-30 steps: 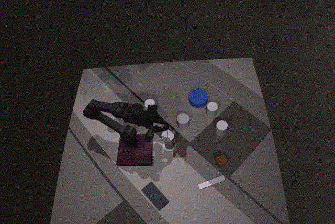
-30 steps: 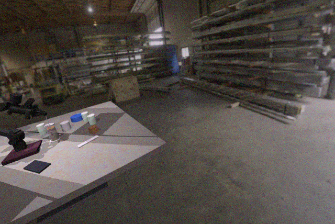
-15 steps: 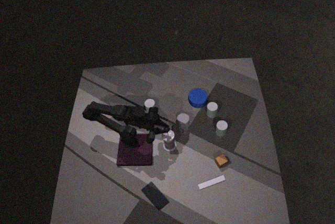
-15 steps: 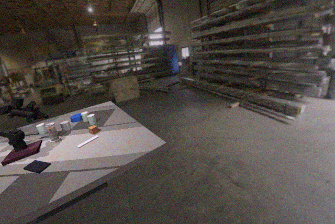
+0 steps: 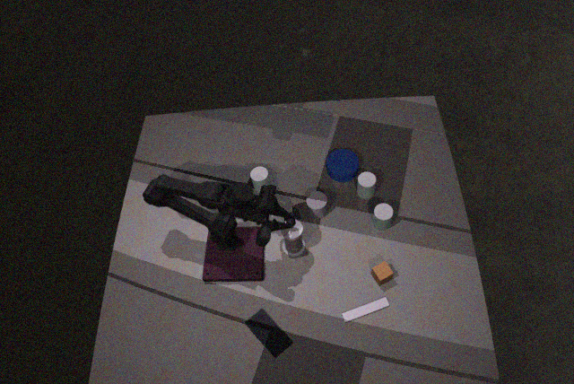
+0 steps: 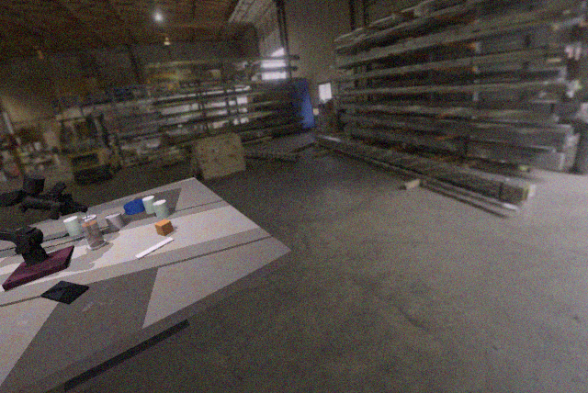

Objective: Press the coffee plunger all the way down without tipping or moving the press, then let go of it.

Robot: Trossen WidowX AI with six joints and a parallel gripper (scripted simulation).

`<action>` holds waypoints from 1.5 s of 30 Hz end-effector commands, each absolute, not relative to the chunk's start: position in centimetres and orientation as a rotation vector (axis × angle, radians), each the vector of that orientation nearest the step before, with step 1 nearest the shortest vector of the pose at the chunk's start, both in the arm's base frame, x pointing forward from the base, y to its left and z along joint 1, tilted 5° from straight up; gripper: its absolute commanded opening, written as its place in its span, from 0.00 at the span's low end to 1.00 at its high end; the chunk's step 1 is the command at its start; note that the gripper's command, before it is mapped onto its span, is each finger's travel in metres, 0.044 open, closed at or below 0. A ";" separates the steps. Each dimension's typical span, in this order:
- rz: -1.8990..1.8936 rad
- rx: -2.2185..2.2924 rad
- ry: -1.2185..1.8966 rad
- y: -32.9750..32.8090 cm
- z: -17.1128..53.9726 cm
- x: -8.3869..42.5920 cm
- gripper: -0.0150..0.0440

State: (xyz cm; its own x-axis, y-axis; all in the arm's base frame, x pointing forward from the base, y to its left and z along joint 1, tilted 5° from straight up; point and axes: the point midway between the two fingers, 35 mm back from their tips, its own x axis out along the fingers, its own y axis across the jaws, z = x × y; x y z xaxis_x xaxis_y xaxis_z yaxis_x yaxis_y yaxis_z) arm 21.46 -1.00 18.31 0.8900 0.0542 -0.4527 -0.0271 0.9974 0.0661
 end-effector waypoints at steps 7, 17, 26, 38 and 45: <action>0.043 0.075 0.513 -0.9 16.6 21.7 0.45; 0.043 0.075 0.513 -0.9 16.7 21.8 0.45; 0.043 0.075 0.513 -0.9 16.7 22.0 0.45; 0.045 0.063 0.497 -1.0 17.3 22.1 0.45; 0.045 0.063 0.497 -1.0 17.3 22.1 0.54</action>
